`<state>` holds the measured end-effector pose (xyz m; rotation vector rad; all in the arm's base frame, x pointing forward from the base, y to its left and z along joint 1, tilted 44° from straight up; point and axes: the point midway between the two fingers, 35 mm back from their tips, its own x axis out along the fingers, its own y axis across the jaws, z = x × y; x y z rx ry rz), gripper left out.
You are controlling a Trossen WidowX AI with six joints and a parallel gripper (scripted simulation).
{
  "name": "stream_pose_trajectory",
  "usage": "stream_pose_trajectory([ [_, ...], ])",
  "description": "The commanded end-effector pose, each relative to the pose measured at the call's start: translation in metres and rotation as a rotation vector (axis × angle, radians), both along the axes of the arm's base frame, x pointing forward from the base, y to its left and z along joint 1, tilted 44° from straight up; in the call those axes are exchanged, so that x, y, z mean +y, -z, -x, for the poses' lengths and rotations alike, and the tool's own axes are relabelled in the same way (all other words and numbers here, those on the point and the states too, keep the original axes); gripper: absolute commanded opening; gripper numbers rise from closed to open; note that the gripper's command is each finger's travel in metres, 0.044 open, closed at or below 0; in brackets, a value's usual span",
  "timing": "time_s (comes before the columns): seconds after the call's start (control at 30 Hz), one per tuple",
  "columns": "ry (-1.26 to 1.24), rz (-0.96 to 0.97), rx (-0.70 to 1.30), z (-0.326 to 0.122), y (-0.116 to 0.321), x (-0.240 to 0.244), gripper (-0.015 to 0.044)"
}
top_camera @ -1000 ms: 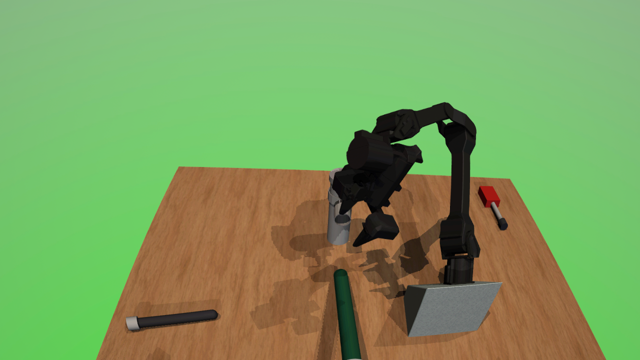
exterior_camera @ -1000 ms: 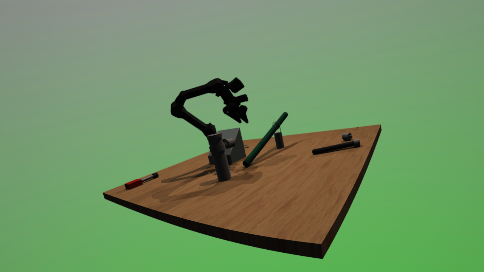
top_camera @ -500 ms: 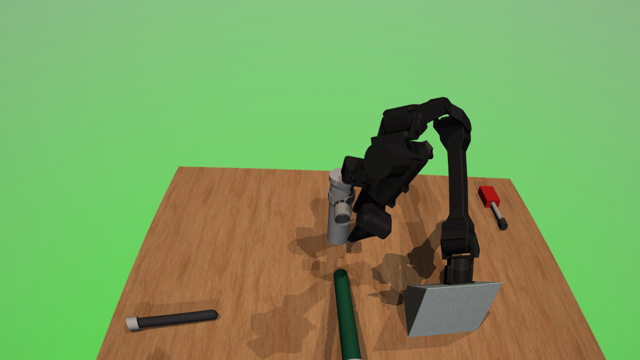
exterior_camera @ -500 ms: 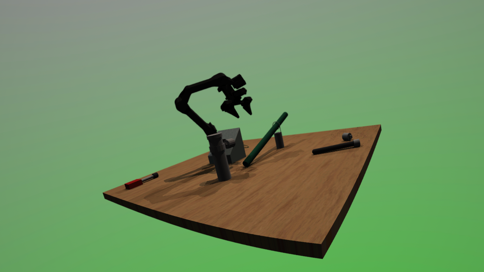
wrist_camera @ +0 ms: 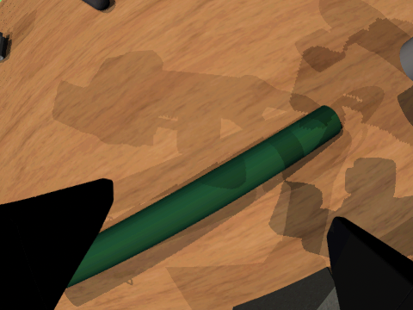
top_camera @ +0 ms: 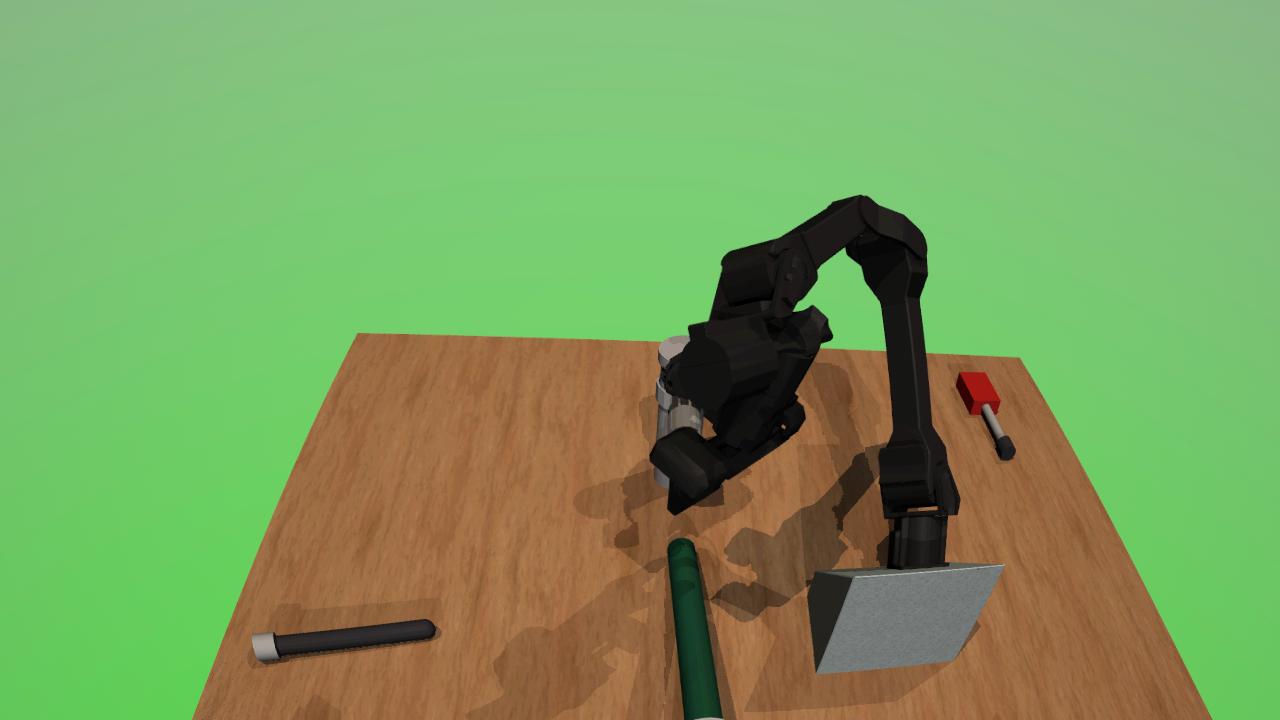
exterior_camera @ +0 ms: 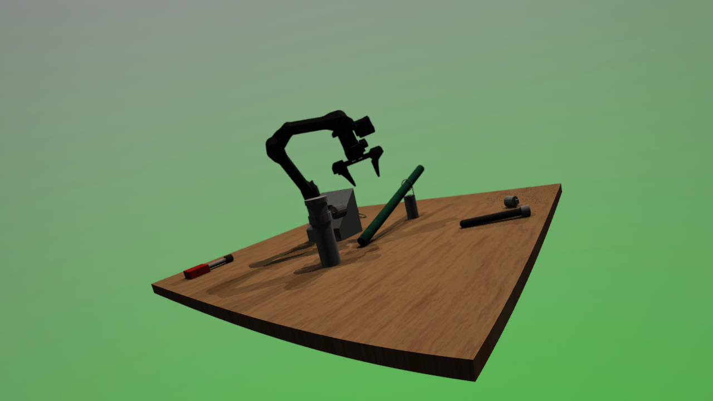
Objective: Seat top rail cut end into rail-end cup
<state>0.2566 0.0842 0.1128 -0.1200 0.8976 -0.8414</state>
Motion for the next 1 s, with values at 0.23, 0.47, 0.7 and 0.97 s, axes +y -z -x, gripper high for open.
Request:
stream_pose_trajectory([
  [0.23, 0.797, -0.212, -0.389, -0.004, 0.064, -0.022, 0.0440],
  [0.47, 0.797, -0.212, -0.389, -0.004, 0.064, -0.022, 0.0440],
  [0.7, 0.797, -0.212, -0.389, -0.005, 0.069, -0.026, 0.0440],
  [0.97, 0.796, -0.211, -0.390, -0.005, 0.090, -0.047, 0.0440],
])
